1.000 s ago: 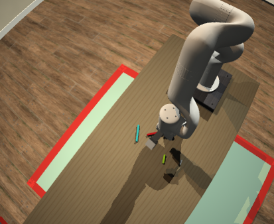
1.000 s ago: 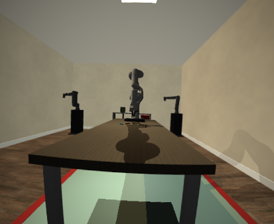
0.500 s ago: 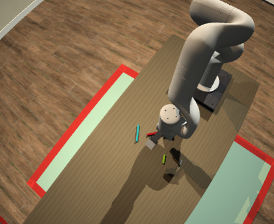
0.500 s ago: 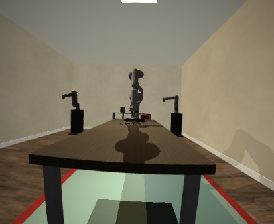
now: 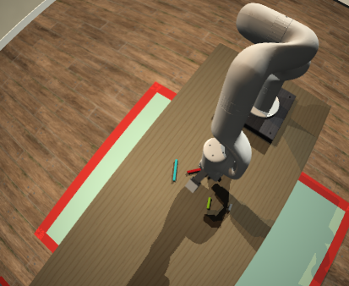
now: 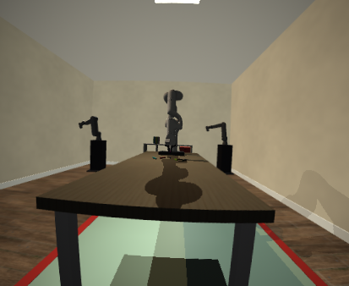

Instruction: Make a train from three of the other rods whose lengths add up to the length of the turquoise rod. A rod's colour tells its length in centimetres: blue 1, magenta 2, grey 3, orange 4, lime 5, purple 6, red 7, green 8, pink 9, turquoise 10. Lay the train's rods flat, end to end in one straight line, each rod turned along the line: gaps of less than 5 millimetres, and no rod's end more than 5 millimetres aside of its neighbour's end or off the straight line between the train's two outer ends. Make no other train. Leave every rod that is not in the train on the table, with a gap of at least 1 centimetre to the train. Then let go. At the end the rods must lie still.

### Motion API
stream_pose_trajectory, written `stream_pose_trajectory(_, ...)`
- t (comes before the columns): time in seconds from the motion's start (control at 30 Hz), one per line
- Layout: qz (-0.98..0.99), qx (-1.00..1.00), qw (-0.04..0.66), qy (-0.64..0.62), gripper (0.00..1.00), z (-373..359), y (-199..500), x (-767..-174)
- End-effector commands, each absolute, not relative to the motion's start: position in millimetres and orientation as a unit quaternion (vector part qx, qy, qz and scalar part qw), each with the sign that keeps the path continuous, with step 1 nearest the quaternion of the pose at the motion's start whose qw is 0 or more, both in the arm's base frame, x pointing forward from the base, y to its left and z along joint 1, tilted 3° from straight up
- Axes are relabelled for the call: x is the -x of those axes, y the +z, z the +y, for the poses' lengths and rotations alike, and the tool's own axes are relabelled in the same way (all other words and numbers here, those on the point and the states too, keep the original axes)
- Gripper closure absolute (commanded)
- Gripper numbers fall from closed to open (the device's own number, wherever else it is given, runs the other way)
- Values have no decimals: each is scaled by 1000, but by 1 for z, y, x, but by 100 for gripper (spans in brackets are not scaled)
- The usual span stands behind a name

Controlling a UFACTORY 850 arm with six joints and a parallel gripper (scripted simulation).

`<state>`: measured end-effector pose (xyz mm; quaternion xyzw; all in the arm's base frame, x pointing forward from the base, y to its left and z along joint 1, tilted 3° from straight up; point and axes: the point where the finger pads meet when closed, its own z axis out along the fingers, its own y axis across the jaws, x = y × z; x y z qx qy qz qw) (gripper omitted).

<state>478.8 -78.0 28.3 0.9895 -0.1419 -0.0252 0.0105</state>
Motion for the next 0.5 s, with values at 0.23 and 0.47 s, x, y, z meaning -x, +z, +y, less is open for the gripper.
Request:
stream_pose_trajectory(0.23, -142, -990, 11, -24, 96, -79, -12, -479)
stream_pose_trajectory(0.47, -142, -990, 11, -24, 96, -79, -20, -478)
